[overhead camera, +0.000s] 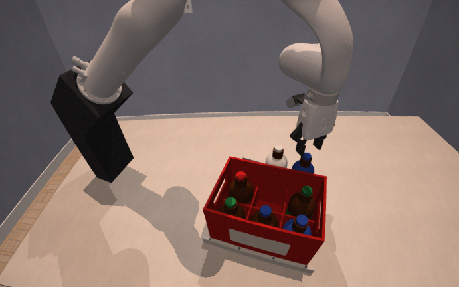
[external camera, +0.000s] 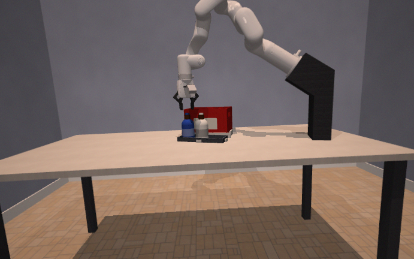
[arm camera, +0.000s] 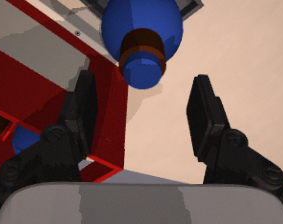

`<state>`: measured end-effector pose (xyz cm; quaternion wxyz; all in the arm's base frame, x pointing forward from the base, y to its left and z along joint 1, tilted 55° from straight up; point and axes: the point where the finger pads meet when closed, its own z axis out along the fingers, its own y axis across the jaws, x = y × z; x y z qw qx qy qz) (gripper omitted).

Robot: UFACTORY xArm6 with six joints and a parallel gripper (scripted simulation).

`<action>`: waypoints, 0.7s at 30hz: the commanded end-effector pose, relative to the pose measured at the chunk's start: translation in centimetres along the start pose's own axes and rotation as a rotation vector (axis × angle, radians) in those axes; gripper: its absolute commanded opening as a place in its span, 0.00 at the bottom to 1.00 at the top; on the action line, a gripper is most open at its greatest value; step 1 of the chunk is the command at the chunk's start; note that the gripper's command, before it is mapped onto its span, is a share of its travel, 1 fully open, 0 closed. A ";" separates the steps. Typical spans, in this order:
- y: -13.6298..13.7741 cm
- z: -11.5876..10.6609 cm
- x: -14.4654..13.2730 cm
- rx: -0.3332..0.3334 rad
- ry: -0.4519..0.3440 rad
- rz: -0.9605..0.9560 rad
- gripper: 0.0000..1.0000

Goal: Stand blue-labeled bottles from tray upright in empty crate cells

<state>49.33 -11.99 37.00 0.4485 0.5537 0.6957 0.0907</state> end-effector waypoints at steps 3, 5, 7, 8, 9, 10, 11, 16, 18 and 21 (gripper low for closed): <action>0.1 -0.1 -0.1 -0.003 -0.001 0.000 0.65; 0.1 -0.1 -0.1 -0.003 -0.001 0.000 0.65; 0.1 -0.1 -0.1 -0.003 -0.001 0.000 0.65; 0.1 -0.1 -0.1 -0.003 -0.001 0.000 0.65; 0.1 -0.1 -0.1 -0.003 -0.001 0.000 0.65; 0.1 -0.1 -0.1 -0.003 -0.001 0.000 0.65; 0.1 -0.1 -0.1 -0.003 -0.001 0.000 0.65; 0.1 0.0 -0.1 -0.003 -0.001 0.000 0.65; 0.1 0.0 -0.1 -0.003 -0.001 0.000 0.65; 0.1 0.1 -0.1 -0.003 -0.001 0.000 0.65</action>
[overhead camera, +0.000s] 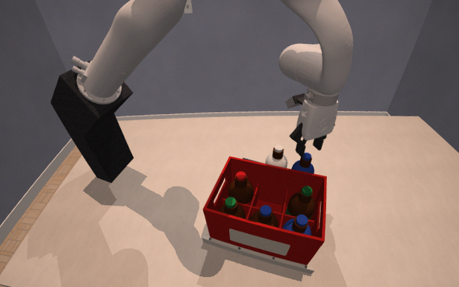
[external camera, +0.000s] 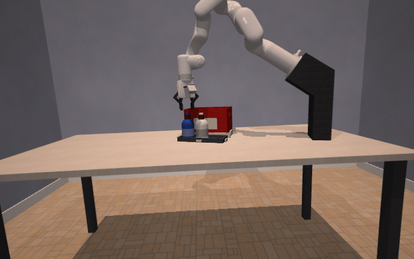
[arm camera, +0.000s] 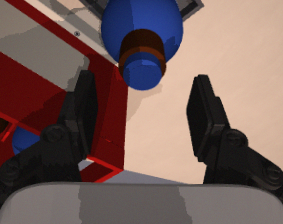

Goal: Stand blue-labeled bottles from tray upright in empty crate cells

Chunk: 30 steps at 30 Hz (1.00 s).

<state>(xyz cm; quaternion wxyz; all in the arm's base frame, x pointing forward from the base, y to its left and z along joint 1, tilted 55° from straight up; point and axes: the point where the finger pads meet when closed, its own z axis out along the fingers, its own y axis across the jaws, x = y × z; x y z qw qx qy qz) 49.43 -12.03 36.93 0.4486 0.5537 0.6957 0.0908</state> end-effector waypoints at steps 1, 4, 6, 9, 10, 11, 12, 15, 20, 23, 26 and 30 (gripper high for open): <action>0.1 0.1 -0.1 -0.003 -0.001 0.000 0.65; 0.1 0.3 -0.1 -0.003 -0.001 0.000 0.65; 0.1 0.3 -0.1 -0.003 -0.001 0.000 0.65; 0.1 0.6 -0.1 -0.003 -0.001 0.000 0.65; 0.1 0.7 -0.1 -0.003 -0.001 0.000 0.65; 0.1 0.8 -0.1 -0.003 -0.001 0.000 0.65; 0.1 0.9 -0.1 -0.003 -0.001 0.000 0.65; 0.1 1.2 -0.1 -0.003 -0.001 0.000 0.65; 0.1 1.8 -0.1 -0.003 -0.001 0.000 0.65; 0.1 2.0 -0.1 -0.003 -0.001 0.000 0.65; 0.1 2.4 -0.1 -0.003 -0.001 0.000 0.65; 0.1 2.8 -0.1 -0.003 -0.001 0.000 0.65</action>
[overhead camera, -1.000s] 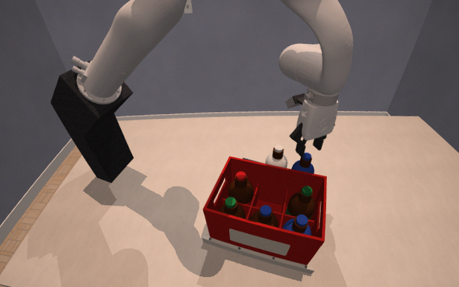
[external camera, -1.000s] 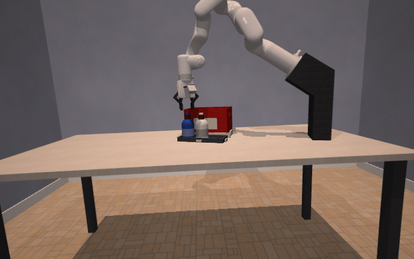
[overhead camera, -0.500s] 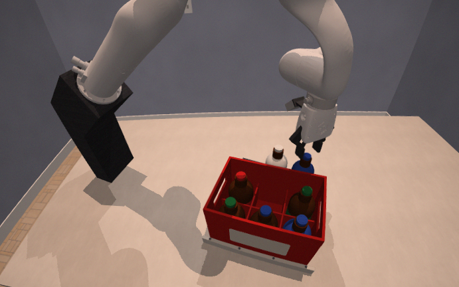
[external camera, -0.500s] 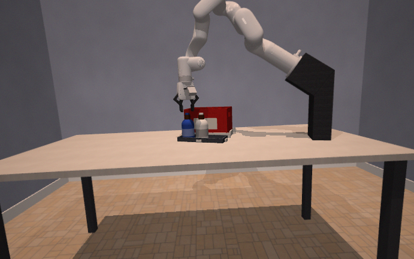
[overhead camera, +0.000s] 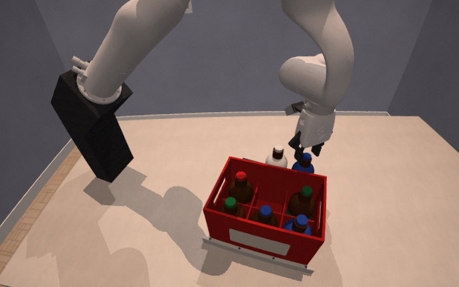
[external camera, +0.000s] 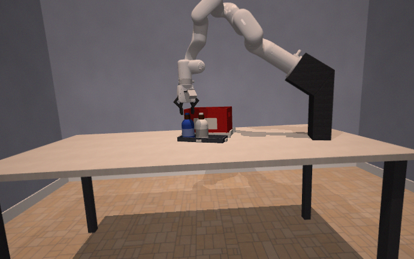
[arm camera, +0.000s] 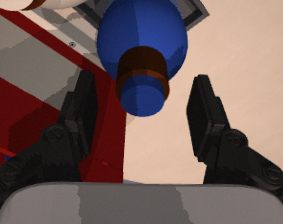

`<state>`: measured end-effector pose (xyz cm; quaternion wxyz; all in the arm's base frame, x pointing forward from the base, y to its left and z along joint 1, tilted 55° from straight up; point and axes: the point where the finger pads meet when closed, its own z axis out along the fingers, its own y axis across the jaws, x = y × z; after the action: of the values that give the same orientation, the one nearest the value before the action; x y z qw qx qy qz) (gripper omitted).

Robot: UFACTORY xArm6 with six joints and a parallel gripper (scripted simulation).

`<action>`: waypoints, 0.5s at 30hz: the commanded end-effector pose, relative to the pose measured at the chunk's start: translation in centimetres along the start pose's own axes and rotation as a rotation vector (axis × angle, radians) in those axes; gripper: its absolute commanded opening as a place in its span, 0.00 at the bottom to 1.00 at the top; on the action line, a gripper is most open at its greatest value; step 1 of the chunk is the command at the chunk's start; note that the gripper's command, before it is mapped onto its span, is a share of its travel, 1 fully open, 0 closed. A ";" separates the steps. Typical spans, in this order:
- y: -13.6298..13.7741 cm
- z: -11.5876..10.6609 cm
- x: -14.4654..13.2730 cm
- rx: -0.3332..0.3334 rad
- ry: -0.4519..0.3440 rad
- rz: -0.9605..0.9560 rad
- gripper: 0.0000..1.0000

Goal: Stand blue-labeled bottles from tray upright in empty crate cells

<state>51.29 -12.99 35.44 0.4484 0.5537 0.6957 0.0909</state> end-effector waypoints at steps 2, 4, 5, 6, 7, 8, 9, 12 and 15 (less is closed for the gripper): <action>0.1 0.5 -0.1 -0.003 -0.002 0.000 0.65; 0.1 0.7 -0.1 -0.003 -0.002 0.000 0.65; 0.1 0.7 -0.1 -0.003 -0.002 0.000 0.65; 0.1 0.8 -0.1 -0.003 -0.002 0.000 0.65; 0.1 0.9 -0.1 -0.003 -0.002 0.000 0.65; 0.1 1.0 -0.1 -0.003 -0.002 0.000 0.65; 0.1 1.0 -0.1 -0.003 -0.002 0.000 0.65; 0.1 1.1 -0.1 -0.003 -0.002 0.000 0.65; 0.1 1.2 -0.1 -0.003 -0.002 0.000 0.65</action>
<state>52.15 -13.42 34.78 0.4486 0.5537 0.6956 0.0909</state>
